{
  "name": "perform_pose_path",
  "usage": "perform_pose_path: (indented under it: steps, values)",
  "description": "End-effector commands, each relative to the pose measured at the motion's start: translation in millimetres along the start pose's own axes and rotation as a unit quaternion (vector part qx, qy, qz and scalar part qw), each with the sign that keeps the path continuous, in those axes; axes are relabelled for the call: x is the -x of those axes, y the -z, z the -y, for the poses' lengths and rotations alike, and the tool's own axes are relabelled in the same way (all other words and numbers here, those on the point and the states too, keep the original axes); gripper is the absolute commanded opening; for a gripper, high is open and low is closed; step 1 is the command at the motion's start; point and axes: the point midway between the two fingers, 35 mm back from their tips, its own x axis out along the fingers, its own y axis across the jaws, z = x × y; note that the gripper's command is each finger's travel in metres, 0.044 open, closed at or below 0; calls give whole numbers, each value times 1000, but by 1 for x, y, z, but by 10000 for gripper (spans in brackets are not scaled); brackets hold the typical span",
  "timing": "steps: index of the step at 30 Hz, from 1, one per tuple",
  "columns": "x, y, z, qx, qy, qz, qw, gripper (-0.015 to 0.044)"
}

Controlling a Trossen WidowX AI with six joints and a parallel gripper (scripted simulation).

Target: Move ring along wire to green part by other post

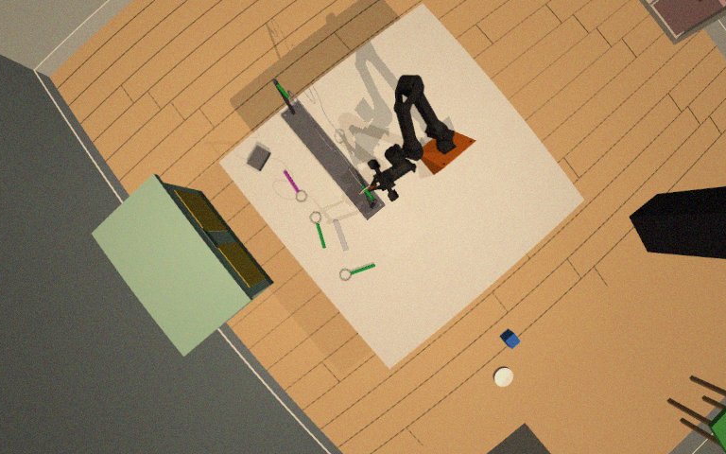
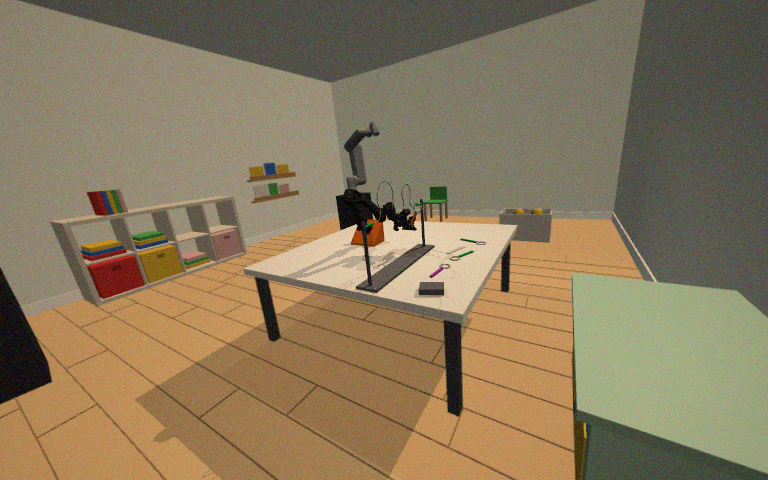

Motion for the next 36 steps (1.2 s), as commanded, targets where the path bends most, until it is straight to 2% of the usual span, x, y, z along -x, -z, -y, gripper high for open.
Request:
perform_pose_path:
  steps: [1, 5, 20, 36]
  values:
    - [0, 0, 0, 0, 0, 0, 1000, 60]
    - [2, 0, 0, 0, 0, 0, 1000, 160]
    - [49, 0, -1, 2, -3, 0, 1000, 160]
    - [50, 0, -1, 2, -4, 0, 1000, 160]
